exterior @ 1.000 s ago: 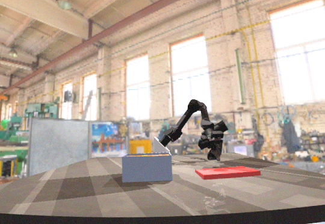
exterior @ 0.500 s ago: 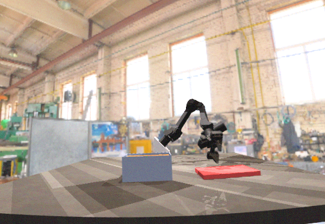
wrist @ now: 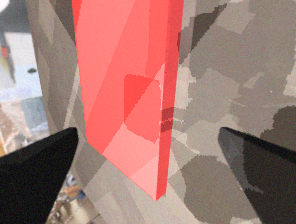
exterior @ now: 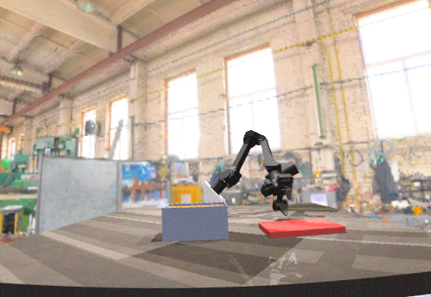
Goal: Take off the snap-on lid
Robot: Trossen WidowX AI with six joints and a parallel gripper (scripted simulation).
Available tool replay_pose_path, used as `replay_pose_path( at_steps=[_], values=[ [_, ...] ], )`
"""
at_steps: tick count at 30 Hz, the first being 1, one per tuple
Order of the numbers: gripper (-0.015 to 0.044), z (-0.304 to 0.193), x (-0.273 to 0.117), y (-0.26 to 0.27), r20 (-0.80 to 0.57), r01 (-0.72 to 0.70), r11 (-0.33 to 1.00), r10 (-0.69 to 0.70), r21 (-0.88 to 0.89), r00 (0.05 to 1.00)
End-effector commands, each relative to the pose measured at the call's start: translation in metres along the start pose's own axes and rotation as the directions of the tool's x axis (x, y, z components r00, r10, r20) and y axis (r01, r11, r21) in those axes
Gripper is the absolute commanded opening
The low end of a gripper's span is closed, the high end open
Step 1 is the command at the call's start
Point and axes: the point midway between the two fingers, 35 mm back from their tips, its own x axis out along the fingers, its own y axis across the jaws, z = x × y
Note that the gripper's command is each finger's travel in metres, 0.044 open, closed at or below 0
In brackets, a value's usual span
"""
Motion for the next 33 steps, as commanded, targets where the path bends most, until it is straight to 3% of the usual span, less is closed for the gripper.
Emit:
replay_pose_path(
  at_steps=[1, 33],
  values=[
    [0.0440, 0.002, -0.007, -0.007, 0.006, -0.001, 1.000, 0.001, 0.003, 1.000],
    [0.0440, -0.001, -0.055, 0.016, 0.007, -0.001, 1.000, 0.001, 0.002, 1.000]
  ],
)
